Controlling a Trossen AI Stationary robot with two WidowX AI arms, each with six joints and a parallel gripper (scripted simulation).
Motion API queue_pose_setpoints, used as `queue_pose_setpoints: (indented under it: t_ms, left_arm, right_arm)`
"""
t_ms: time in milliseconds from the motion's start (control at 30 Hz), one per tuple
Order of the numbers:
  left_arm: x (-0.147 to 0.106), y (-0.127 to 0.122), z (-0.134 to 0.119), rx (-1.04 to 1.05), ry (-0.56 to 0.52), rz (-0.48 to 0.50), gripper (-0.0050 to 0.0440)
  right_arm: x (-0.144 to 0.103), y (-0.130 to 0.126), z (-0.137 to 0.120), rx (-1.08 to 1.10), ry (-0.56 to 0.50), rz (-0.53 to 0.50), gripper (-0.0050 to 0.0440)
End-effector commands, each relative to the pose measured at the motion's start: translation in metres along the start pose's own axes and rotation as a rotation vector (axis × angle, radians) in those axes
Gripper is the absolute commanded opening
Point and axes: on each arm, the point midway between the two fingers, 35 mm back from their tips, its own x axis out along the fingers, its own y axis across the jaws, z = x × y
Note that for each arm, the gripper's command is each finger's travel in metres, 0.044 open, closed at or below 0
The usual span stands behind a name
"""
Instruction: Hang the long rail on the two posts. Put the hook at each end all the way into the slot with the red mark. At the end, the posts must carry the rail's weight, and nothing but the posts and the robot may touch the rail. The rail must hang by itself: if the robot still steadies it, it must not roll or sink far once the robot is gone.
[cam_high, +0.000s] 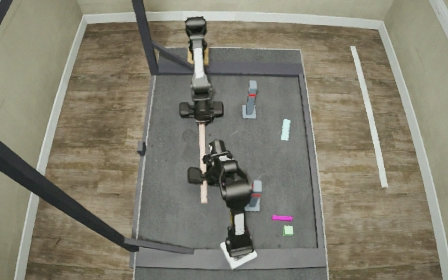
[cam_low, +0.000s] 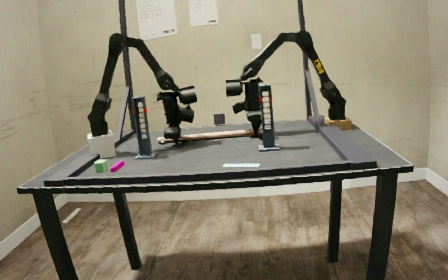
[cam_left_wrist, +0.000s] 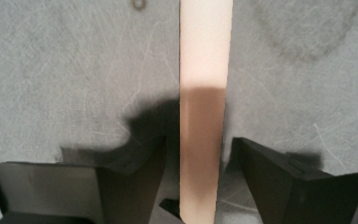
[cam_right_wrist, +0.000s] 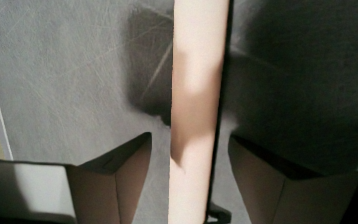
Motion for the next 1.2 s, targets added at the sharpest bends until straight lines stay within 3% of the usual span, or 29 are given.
queue_pose_setpoints:
  t_ms: [0,233,833,1167]
  left_arm:
    - [0.0015,-0.0015,0.0011,-0.002,-0.007,-0.004,0.0225]
    - [-0.0058,-0.0006,0.0057,0.0,-0.03,0.0,0.0225]
    - [-0.0058,-0.0006,0.0057,0.0,-0.03,0.0,0.0225]
    - [-0.0058,-0.0006,0.0057,0.0,-0.03,0.0,0.0225]
  right_arm:
    - [0.0046,0.0006,-0.0003,0.0,0.001,0.0,0.0225]
    - [0.0044,0.0002,-0.0001,-0.001,0.0,0.0,0.0225]
    - [0.0,0.0023,0.0043,-0.008,-0.016,0.003,0.0106]
    - [0.0021,0.0013,0.0061,-0.006,-0.011,0.002,0.0066]
